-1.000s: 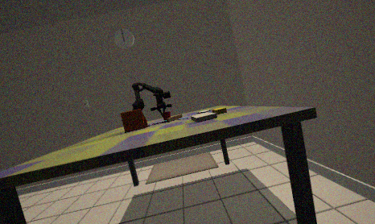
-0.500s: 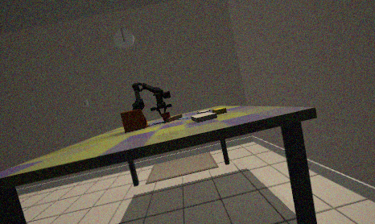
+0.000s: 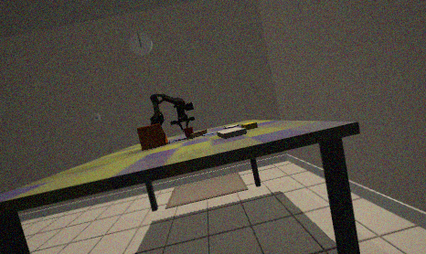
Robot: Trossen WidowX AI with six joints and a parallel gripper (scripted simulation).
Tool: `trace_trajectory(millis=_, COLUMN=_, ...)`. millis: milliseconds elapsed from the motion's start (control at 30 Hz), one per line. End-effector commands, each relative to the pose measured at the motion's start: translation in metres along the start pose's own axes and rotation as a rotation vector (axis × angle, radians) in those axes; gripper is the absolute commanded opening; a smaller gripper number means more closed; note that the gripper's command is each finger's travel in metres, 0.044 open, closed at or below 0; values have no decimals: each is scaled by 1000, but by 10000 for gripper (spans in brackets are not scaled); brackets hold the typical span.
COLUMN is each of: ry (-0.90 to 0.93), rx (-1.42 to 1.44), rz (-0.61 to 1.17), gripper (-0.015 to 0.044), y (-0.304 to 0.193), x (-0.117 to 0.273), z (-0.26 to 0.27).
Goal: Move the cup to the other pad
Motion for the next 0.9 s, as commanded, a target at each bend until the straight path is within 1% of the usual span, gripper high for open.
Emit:
trace_trajectory(millis=0, ry=6, rx=6, rz=-2, gripper=128, y=0, x=6, z=2)
trace_trajectory(millis=867, ry=5, rx=3, rz=0, gripper=128, y=1, x=32, z=1)
Point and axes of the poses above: the point midway between the two fingers, 35 mm back from their tips, its own x axis back along the fingers, its own z axis across the jaws, y = z × x, the point moved 5 cm from there along x, back along the fingers, and after that the axes turned 10 degrees about -x, right-handed, at the moved point
